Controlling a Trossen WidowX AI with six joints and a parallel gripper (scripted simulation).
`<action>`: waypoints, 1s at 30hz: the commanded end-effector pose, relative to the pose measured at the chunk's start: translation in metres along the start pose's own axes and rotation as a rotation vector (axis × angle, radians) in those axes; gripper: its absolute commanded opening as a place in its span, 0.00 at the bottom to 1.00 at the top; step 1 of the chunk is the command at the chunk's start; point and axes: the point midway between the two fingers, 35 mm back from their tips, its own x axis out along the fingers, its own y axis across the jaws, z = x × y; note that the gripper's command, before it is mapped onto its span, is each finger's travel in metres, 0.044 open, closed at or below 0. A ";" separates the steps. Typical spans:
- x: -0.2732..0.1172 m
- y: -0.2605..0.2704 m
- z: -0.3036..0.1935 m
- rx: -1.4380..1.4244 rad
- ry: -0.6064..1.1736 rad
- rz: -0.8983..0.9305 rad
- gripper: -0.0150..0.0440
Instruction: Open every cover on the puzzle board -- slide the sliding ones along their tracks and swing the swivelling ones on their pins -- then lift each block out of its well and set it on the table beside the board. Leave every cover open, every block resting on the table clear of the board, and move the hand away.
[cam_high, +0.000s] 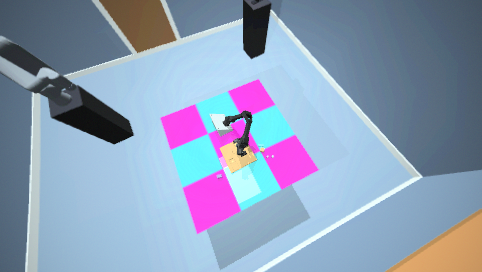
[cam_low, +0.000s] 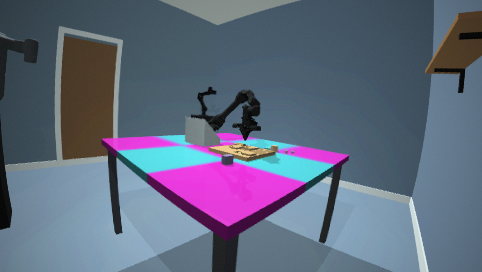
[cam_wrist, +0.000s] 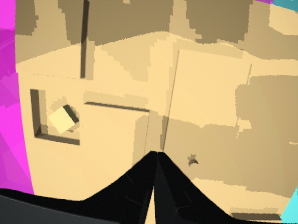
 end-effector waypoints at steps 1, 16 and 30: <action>0.005 0.000 0.000 0.006 -0.001 0.002 0.25; 0.020 0.000 0.000 0.006 -0.001 0.002 0.25; 0.033 0.001 0.000 0.006 -0.002 0.002 0.25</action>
